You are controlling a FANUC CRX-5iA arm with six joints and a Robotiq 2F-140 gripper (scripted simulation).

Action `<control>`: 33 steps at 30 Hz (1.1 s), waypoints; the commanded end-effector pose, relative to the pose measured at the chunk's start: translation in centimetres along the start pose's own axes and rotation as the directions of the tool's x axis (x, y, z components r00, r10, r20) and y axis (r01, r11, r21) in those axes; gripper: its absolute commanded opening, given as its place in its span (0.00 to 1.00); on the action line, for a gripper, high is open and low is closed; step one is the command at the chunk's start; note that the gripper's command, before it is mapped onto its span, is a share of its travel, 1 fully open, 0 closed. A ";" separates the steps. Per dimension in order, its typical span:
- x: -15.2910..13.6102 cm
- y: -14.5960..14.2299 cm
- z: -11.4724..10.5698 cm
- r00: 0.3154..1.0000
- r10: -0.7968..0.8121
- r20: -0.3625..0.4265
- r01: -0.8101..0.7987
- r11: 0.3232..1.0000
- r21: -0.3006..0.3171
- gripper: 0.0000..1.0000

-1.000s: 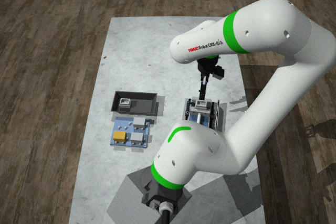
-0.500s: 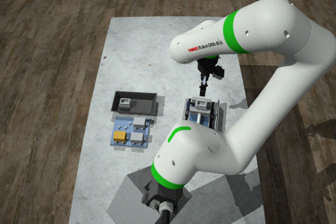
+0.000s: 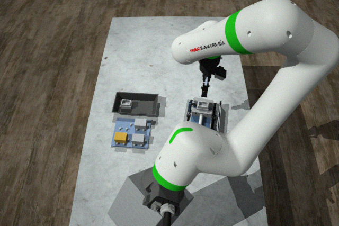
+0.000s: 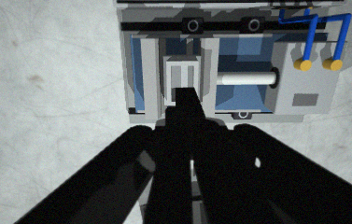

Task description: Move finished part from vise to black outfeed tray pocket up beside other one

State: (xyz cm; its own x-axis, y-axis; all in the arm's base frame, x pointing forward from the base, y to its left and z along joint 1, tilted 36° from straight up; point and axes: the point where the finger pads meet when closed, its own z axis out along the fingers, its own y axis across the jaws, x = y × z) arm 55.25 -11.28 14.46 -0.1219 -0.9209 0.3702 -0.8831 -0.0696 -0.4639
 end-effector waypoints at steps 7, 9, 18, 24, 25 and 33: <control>0.0 -0.1 -0.1 1.000 0.000 0.000 0.000 1.000 0.001 0.46; 0.0 -0.1 -0.1 1.000 0.000 0.000 0.000 1.000 0.001 0.46; 0.0 -0.1 -0.1 1.000 0.000 0.000 0.000 1.000 0.001 0.46; 0.0 -0.1 -0.1 1.000 0.000 0.000 0.000 1.000 0.001 0.46; 0.0 -0.1 -0.1 1.000 0.000 0.000 0.000 1.000 0.001 0.46; 0.0 -0.1 -0.1 1.000 0.000 0.000 0.000 1.000 0.001 0.46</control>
State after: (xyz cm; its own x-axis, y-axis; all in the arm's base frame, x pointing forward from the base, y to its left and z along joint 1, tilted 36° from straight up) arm 55.25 -11.28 14.46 -0.1219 -0.9209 0.3702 -0.8831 -0.0696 -0.4639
